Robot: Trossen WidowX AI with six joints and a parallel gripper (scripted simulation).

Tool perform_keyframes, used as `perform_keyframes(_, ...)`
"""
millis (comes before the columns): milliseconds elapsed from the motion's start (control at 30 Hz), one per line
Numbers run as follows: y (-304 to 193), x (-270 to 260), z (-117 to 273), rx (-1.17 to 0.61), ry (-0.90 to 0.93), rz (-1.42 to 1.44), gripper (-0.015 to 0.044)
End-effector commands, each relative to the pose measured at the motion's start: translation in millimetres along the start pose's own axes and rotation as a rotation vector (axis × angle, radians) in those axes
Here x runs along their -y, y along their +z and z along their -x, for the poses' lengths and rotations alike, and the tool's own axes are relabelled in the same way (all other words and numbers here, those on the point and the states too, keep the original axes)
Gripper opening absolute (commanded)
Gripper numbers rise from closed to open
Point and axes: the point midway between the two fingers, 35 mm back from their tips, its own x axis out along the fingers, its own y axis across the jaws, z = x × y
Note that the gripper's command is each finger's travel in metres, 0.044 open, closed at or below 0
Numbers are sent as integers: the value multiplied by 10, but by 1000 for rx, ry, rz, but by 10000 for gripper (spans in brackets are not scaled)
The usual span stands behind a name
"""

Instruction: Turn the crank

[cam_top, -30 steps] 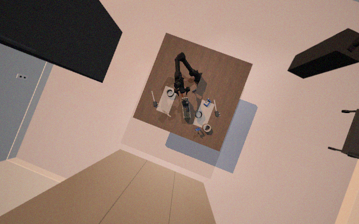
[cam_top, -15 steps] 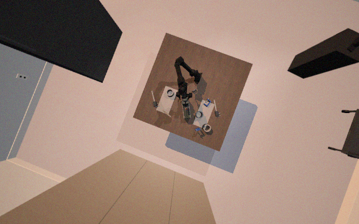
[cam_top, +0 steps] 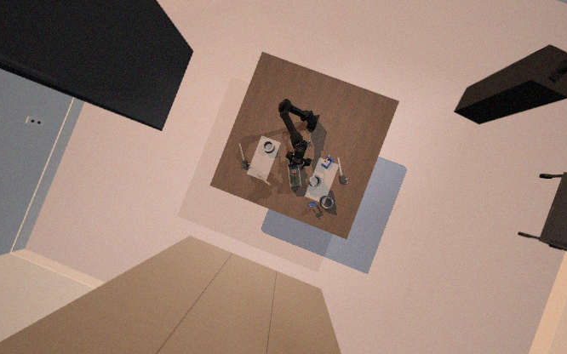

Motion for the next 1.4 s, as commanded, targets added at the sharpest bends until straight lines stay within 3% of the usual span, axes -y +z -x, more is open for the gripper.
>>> perform_keyframes(0, 19, -26, -38, 13, -20, -35, 440)
perform_keyframes(267, -268, 12, -337, 14, -22, -35, 440)
perform_keyframes(967, -268, 12, -337, 14, -22, -35, 440)
perform_keyframes(1367, -268, 12, -337, 14, -22, -35, 125)
